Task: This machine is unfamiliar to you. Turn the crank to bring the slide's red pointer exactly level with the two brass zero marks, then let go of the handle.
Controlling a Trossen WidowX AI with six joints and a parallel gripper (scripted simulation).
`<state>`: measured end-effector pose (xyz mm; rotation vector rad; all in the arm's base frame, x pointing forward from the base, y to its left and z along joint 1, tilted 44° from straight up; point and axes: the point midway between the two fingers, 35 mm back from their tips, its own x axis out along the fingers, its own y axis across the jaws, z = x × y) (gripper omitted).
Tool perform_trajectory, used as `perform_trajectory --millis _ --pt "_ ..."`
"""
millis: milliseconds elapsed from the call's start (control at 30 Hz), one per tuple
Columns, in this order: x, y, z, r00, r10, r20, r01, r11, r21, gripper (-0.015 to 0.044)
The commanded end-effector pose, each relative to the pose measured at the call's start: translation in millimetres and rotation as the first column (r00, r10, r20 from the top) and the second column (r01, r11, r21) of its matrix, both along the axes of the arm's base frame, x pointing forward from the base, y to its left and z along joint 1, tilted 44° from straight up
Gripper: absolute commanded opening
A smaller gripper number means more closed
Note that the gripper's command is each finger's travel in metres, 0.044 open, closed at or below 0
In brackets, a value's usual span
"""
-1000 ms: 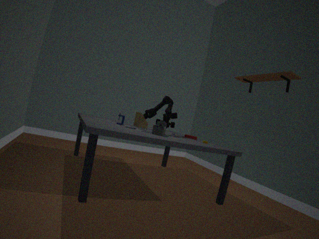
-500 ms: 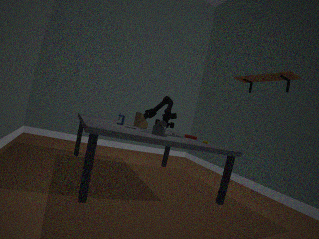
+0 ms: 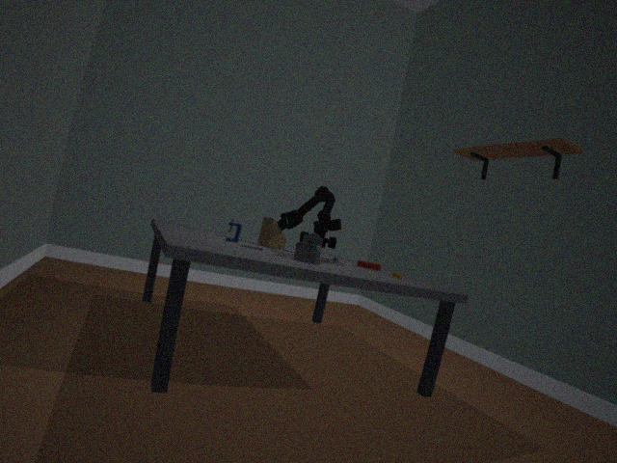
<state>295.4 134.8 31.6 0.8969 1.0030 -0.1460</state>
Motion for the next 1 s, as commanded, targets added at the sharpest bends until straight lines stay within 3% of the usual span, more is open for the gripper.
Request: perform_trajectory --millis 0,967 --pt "-4.2 -1.8 -8.1 1.0 0.0 -0.025 0.0 1.0 -0.008 0.0" --pt "-5.6 -3.0 -10.2 1.0 0.0 -0.025 0.0 1.0 -0.009 0.0"
